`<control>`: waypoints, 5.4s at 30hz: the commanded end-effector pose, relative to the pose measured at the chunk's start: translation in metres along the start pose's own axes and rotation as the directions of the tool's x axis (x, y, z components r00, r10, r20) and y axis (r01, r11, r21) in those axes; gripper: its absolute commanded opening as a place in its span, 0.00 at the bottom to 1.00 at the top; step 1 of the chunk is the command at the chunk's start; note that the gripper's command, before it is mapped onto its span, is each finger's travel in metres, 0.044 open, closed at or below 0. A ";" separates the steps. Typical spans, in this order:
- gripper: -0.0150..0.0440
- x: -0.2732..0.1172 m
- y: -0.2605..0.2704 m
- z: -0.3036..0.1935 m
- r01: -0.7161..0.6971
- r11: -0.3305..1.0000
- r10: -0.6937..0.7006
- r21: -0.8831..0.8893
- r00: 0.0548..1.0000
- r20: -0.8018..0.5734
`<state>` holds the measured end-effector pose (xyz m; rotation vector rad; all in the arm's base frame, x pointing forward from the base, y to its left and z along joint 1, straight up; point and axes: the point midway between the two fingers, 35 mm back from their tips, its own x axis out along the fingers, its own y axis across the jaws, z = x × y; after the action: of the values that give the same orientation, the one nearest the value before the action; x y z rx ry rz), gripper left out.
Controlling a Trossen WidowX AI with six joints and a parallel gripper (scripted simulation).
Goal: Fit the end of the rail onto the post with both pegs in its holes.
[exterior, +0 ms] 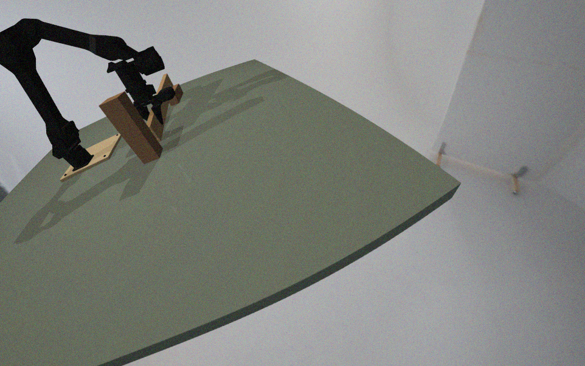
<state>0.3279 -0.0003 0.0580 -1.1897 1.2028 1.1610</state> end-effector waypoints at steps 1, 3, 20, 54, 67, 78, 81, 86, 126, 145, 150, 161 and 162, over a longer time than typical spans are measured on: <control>0.25 -0.004 -0.001 0.000 0.003 1.000 -0.003 -0.001 1.000 -0.004; 0.25 -0.005 -0.001 0.000 0.003 1.000 -0.003 -0.001 1.000 -0.004; 0.25 -0.013 -0.003 0.000 0.003 1.000 -0.003 -0.001 1.000 -0.004; 0.25 -0.030 -0.005 0.000 0.003 1.000 -0.003 -0.001 1.000 -0.004; 0.25 -0.037 -0.005 0.000 0.003 1.000 -0.003 -0.001 1.000 -0.004; 0.25 -0.042 -0.005 0.000 0.003 1.000 -0.003 -0.001 1.000 -0.004; 0.25 -0.044 -0.005 0.000 0.003 1.000 -0.003 -0.001 1.000 -0.004; 0.25 -0.047 -0.005 0.000 0.003 1.000 -0.003 -0.001 1.000 -0.004; 0.25 -0.046 -0.002 0.000 0.003 1.000 -0.003 -0.001 1.000 -0.004; 0.25 -0.043 -0.002 0.000 0.003 1.000 -0.003 -0.001 1.000 -0.004; 0.25 -0.043 -0.002 -0.001 0.003 1.000 -0.003 -0.001 1.000 -0.004; 0.25 -0.043 -0.001 -0.004 0.003 1.000 -0.003 -0.001 1.000 -0.004; 0.25 -0.043 -0.001 -0.005 0.003 1.000 -0.003 -0.001 1.000 -0.004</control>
<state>0.3273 -0.0034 0.0995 -1.1897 1.2092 1.1614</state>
